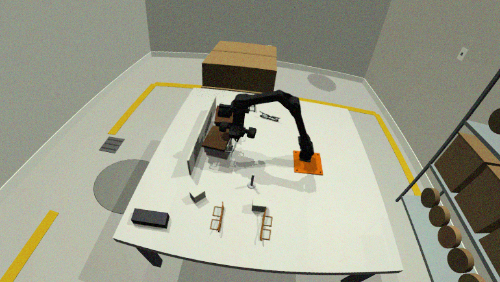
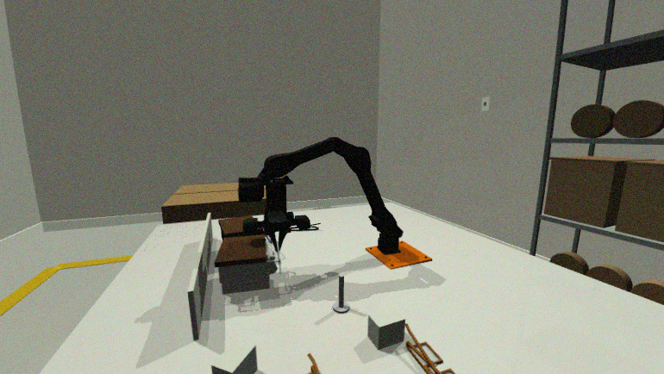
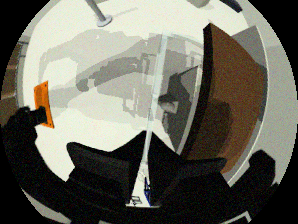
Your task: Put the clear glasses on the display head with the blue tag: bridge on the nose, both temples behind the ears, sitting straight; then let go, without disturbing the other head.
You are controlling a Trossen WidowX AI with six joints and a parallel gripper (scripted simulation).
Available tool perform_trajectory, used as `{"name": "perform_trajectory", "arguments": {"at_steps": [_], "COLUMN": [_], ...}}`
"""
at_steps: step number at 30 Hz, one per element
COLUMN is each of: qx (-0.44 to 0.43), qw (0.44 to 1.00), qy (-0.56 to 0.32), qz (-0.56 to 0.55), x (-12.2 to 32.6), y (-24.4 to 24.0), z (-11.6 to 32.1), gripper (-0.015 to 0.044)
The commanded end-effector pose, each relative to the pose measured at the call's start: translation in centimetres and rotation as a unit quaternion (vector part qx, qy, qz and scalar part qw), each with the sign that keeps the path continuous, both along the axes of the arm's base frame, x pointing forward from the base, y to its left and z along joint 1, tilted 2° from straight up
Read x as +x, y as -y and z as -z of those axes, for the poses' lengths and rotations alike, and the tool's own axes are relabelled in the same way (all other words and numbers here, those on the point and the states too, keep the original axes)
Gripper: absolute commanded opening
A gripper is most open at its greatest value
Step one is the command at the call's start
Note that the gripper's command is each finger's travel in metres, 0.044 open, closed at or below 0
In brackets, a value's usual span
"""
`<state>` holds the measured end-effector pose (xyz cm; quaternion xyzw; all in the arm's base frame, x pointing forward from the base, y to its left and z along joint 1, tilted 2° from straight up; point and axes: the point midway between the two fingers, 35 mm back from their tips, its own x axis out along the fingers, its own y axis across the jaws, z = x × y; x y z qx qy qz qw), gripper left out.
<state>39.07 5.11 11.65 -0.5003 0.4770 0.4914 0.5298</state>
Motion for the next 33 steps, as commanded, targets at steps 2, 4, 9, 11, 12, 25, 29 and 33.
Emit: {"name": "perform_trajectory", "arguments": {"at_steps": [2, 4, 9, 11, 12, 25, 29, 33], "qx": [0.002, 0.002, 0.002, 0.002, 0.002, 0.002, 0.002, 0.002], "qw": [1.000, 1.000, 1.000, 1.000, 1.000, 1.000, 1.000, 1.000], "qy": [-0.002, -0.002, -0.002, -0.002, -0.002, -0.002, -0.002, -0.002], "qz": [-0.002, -0.002, -0.002, -0.002, -0.002, -0.002, -0.002, -0.002], "x": [0.13, 0.12, 0.12, 0.12, 0.12, 0.12, 0.13, 0.15], "y": [-0.05, -0.06, -0.06, -0.06, -0.06, -0.06, -0.07, -0.07], "z": [0.13, 0.18, 0.32, 0.33, 0.33, 0.45, 0.68, 0.80], "gripper": [0.0000, 0.0000, 0.0000, 0.0000, 0.0000, 0.0000, 0.0000, 0.0000]}}
